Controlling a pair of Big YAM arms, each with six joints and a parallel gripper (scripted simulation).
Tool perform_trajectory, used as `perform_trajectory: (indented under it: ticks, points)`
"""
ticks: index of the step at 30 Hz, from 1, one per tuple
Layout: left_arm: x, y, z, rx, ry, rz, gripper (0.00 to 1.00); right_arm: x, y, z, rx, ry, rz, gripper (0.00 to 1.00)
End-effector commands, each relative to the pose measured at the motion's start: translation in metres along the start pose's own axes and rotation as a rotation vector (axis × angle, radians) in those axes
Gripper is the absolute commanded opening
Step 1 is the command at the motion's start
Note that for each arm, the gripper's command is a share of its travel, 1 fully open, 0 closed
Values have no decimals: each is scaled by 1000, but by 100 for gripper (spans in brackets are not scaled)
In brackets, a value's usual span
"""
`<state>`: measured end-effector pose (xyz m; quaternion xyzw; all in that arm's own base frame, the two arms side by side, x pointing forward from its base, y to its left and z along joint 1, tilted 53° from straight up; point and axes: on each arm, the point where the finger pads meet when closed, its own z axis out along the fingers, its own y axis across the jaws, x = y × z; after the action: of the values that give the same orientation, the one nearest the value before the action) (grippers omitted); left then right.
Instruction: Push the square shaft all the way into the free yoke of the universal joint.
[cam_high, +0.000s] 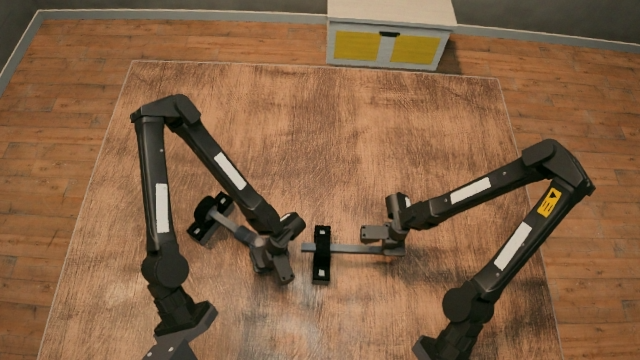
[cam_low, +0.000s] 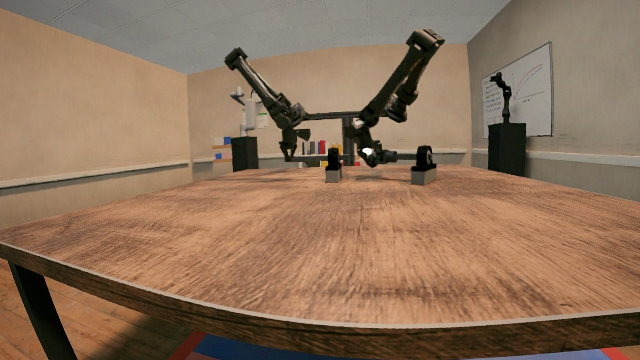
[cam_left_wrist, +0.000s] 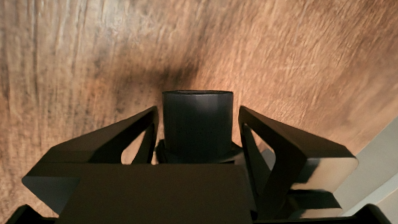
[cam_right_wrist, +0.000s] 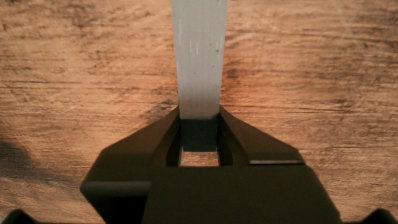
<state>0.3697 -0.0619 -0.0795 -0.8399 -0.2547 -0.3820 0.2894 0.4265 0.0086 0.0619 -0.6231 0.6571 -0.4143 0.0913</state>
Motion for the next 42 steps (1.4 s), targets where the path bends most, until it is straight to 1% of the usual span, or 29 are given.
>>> perform_trajectory:
  ticks: [1, 11, 12, 19, 23, 25, 27, 28, 33, 35, 42]
  points:
    - [-2, -1, 1, -7, -1, 11, 68, 0, -3, -3, 12, -4, 3, 19]
    - [0, 3, -1, -11, 0, 3, 54, 0, -3, -3, 12, -4, 3, 19]
    - [2, 6, -2, -14, 1, -8, 50, 0, -3, -3, 12, -4, 3, 19]
    - [2, 6, -2, -14, 1, -8, 50, 0, -3, -3, 12, -4, 3, 19]
    - [3, 9, -5, -21, 4, -9, 5, 0, -3, -3, 12, -4, 3, 19]
    - [3, 9, -5, -21, 4, -9, 27, 0, -3, -3, 12, -4, 3, 19]
    - [7, 6, -6, -13, -18, -10, 50, 0, -3, -3, 12, -4, 3, 19]
    - [7, 5, -6, -8, -33, -8, 54, 0, -3, -3, 12, -4, 3, 19]
    - [5, 4, -12, -1, -103, 19, 54, 0, -3, -3, 12, -4, 3, 19]
    - [5, 4, -12, -1, -103, 19, 54, 0, -3, -3, 12, -4, 3, 19]
    - [4, -1, -16, 18, -210, 61, 54, 0, -3, -3, 12, -4, 3, 19]
